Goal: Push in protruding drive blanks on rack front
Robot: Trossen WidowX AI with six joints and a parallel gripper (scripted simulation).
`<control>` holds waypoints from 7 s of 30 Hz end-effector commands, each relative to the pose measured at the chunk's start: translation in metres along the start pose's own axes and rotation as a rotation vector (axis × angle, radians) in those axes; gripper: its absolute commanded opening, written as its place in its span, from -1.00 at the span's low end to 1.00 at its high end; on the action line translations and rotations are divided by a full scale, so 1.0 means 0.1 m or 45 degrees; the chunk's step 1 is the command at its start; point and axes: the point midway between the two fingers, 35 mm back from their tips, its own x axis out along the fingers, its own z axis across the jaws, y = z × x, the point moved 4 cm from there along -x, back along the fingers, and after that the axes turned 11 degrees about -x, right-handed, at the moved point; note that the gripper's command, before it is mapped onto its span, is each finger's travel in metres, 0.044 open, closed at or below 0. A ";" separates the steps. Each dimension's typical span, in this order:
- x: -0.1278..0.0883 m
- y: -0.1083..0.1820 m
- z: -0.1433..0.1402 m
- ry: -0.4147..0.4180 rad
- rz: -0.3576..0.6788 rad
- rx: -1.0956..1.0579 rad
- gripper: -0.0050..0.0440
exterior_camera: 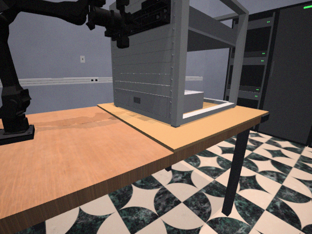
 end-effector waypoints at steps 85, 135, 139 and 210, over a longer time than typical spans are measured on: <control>-0.43 1.17 -0.42 0.024 0.005 -0.015 -1.00; -0.23 1.17 -0.44 0.024 0.005 -0.015 -1.00; -0.17 1.17 -0.44 0.024 0.005 -0.015 -1.00; -0.01 1.18 -0.42 0.024 0.005 -0.015 -1.00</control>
